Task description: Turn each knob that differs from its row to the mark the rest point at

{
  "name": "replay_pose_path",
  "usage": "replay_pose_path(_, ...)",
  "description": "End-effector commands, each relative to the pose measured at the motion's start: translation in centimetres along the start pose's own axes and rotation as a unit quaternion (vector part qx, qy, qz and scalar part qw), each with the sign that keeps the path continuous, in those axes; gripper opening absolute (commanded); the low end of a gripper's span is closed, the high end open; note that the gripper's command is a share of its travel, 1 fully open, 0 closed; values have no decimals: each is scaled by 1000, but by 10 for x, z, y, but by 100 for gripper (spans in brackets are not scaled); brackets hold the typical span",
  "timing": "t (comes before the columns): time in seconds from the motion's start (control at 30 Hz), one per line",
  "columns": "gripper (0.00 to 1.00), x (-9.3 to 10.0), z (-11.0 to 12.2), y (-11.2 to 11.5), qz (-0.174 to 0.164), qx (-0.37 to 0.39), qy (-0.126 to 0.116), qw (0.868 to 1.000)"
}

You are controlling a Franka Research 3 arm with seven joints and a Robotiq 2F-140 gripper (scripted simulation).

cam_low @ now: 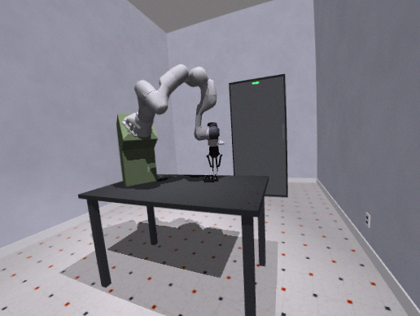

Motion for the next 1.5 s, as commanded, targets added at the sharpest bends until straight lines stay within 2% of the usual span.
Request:
replay_pose_path(0.0,12,0,0,0,0,3,0,1000)
replay_pose_path(0.6,12,4,0,0,0,3,0,1000)
replay_pose_path(1.03,12,35,0,0,0,3,0,1000)
replay_pose_path(1.47,12,38,0,0,0,3,0,1000)
Point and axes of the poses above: the point where the finger pads meet when closed, its own x axis back along the fingers, its own z axis across the jaws, y = z × x, the point moved 3 cm from there along x, back along the fingers, and after that the axes turned 13 degrees about -x, right-handed, at the moved point
